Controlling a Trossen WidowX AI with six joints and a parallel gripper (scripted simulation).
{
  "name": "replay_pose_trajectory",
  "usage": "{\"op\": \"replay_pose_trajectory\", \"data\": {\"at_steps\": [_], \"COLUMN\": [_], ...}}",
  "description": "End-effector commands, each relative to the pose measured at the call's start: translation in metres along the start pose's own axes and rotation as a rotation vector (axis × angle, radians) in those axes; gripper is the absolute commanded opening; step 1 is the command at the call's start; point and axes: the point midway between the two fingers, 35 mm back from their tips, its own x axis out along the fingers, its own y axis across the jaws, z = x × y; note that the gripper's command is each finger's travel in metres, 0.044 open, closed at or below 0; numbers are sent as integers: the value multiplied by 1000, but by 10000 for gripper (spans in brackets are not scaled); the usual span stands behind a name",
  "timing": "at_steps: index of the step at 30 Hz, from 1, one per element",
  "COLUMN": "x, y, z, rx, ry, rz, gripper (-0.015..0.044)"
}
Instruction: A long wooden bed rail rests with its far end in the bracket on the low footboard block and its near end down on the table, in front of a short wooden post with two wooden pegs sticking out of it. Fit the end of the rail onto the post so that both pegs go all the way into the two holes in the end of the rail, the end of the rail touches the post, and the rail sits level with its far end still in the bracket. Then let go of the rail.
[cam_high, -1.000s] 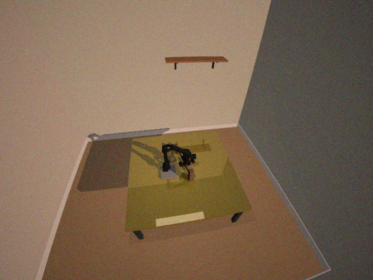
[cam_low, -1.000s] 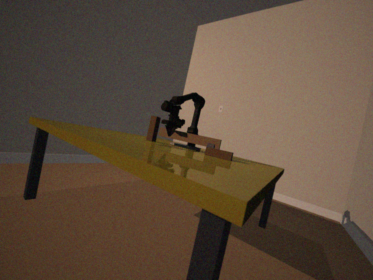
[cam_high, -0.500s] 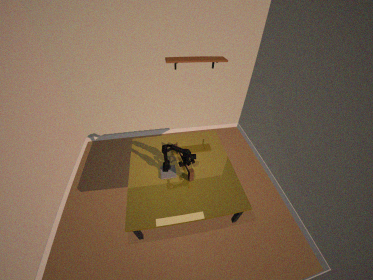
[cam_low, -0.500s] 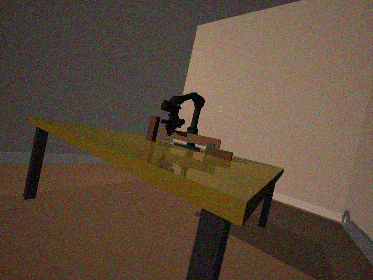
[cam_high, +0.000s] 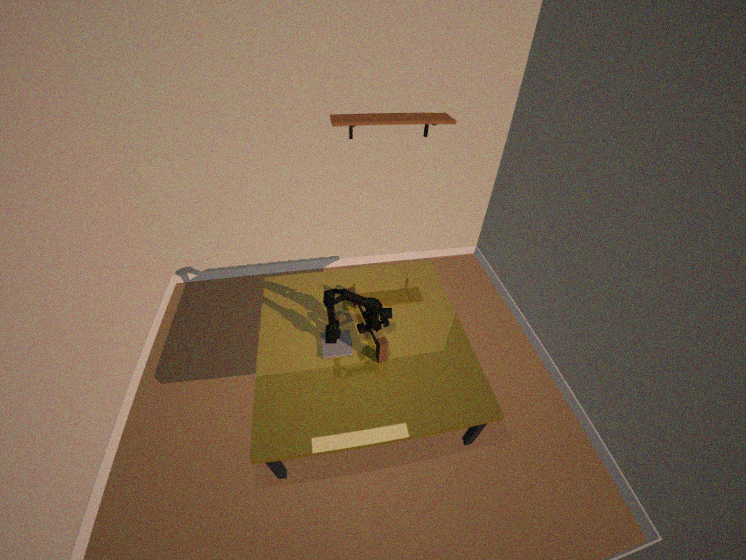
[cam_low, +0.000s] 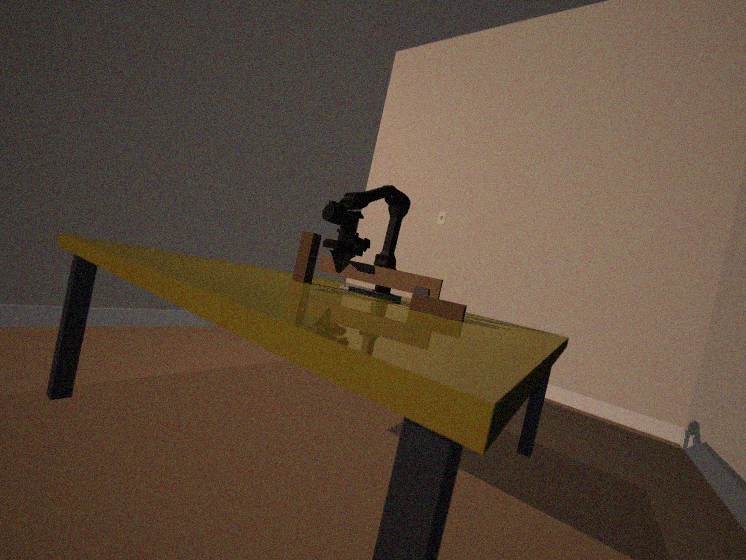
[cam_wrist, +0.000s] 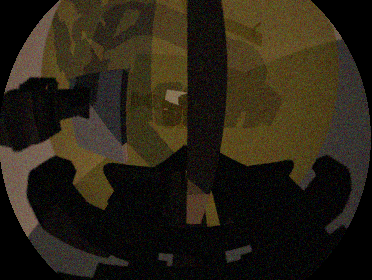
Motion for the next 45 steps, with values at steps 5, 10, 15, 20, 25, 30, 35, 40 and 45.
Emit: {"op": "replay_pose_trajectory", "data": {"at_steps": [5, 10, 15, 20, 25, 30, 35, 40, 45], "x": [-1, 0, 0, -1, -1, -2, -2, -2, -2], "y": [-1, 0, 0, 0, 0, 0, 0, -1, -1], "z": [0, -1, -3, -4, -6, -7, -8, -10, -11], "rx": [-1, -1, -1, -1, -1, -1, -1, -1, -1], "ry": [1, 1, 1, 1, 1, 1, 2, 2, 2], "rz": [-8, -8, -8, -8, -8, -8, -8, -8, -8], "gripper": [0, 0, 0, 0, 0, 0, 0, 0, 0]}}
